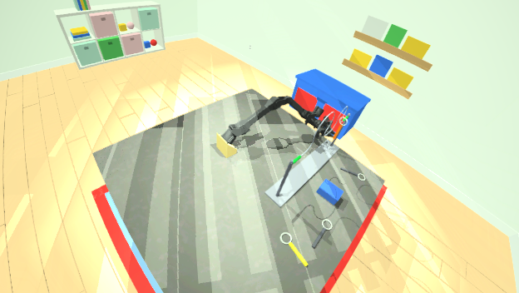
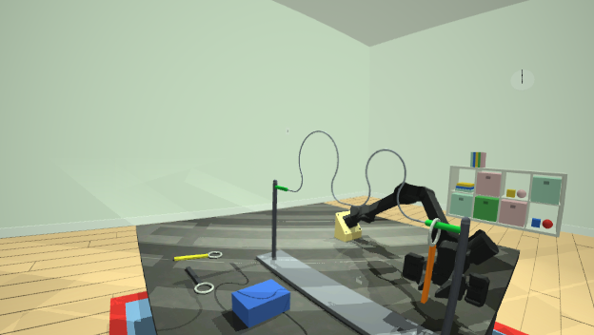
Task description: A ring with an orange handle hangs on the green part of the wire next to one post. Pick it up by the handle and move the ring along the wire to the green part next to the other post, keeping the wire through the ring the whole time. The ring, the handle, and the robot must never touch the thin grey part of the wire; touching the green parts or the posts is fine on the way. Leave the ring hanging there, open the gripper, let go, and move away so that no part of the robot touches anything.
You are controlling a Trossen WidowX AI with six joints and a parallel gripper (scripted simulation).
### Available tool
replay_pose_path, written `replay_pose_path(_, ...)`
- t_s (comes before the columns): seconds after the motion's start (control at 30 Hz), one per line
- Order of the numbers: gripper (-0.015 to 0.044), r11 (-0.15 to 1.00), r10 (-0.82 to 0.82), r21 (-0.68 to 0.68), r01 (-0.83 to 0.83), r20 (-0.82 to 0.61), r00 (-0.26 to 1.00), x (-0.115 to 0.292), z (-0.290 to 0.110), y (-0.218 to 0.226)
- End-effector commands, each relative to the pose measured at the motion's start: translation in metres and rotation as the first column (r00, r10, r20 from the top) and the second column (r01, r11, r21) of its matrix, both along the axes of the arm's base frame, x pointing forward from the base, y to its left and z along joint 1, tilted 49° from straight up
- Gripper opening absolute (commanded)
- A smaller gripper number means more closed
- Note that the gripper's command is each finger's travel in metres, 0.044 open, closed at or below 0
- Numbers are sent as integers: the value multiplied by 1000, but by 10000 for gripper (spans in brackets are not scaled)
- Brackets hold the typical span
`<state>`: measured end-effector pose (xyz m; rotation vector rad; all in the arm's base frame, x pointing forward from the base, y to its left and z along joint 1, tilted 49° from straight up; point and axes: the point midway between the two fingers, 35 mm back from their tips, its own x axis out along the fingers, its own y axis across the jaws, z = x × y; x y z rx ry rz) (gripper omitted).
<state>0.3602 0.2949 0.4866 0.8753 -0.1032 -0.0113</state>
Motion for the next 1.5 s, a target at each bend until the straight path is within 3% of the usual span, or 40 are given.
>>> replay_pose_path(0.0, 160, 1000, 3, 6, -3, 2, 1000, 7, 1, 0)
replay_pose_path(0.67, 160, 1000, 3, 5, -3, 3, 1000, 37, 3, -3)
replay_pose_path(1.37, 160, 1000, 3, 5, -3, 3, 1000, 37, 3, -3)
replay_pose_path(1.47, 81, 1000, -2, 0, 2, 3, 1000, 37, 3, -3)
